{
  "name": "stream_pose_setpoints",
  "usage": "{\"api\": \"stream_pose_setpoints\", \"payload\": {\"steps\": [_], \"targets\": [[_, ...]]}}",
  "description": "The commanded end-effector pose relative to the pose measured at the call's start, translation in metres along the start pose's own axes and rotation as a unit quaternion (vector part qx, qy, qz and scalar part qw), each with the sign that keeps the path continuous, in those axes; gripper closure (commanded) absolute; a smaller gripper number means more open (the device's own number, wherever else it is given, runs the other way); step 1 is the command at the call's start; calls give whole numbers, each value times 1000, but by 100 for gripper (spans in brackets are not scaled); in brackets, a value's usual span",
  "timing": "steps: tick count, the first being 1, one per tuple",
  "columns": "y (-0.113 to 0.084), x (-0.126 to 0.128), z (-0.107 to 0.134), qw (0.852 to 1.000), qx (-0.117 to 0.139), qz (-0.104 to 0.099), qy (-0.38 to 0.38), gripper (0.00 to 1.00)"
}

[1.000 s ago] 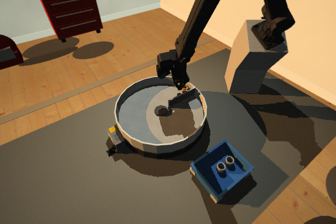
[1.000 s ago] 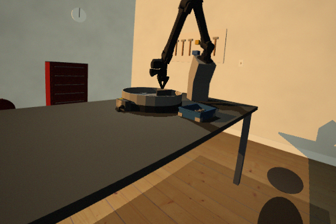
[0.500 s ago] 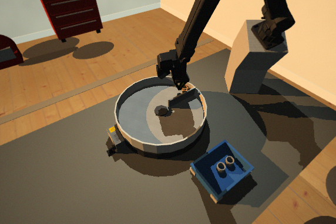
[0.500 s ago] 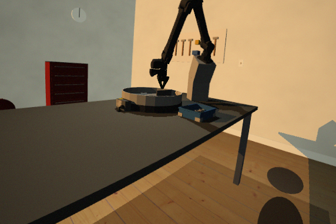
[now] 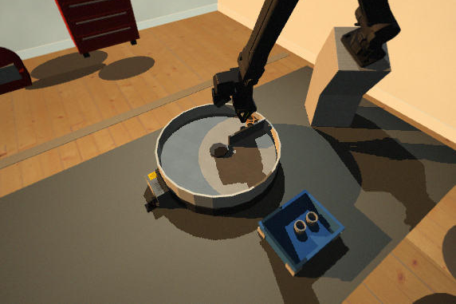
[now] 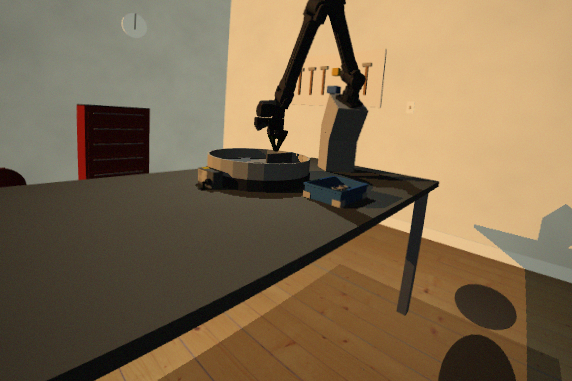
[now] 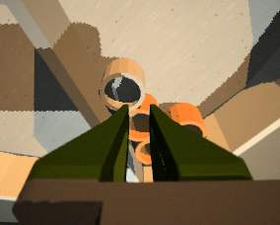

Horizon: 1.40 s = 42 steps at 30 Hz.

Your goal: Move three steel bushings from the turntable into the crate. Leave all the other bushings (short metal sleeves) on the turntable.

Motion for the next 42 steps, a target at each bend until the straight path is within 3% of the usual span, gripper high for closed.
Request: {"api": "stream_pose_setpoints", "payload": {"steps": [1,11,13,14,42], "targets": [[11,2,-3,1000,0,1,-1,87],[25,1,-2,1000,0,1,-1,87],[25,1,-2,1000,0,1,-1,87],[12,1,-14,1000,-13,3,-1,87],[12,0,-12,1000,-12,3,0,87]]}}
Point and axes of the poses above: the point where the finger pads meet when closed, its own y axis out along the fingers, its own x axis across the jaws, z = x × y, the point moved 3 cm from there along -y, back along the fingers, and after that the axes turned 12 degrees about -y, right-handed, at the moved point
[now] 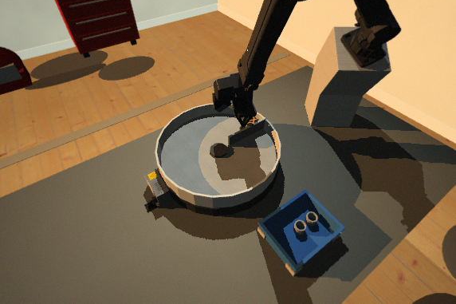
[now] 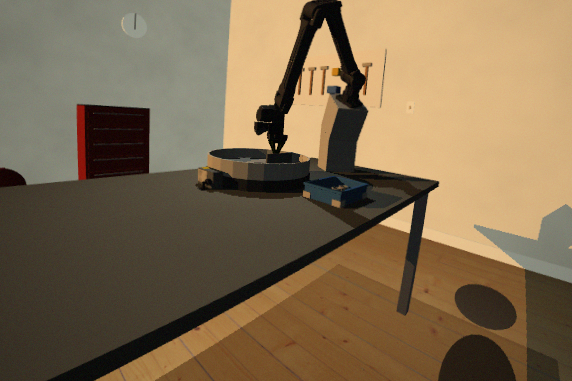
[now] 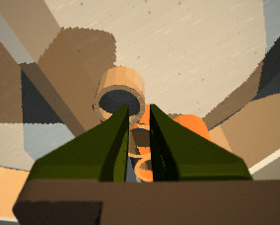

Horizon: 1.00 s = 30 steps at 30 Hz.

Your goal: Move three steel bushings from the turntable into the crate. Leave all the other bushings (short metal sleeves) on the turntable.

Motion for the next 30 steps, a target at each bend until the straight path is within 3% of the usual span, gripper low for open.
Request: {"api": "stream_pose_setpoints", "payload": {"steps": [1,30], "targets": [[-8,0,-14,1000,-15,4,-2,87],[-2,2,-13,1000,-12,3,-4,87]]}}
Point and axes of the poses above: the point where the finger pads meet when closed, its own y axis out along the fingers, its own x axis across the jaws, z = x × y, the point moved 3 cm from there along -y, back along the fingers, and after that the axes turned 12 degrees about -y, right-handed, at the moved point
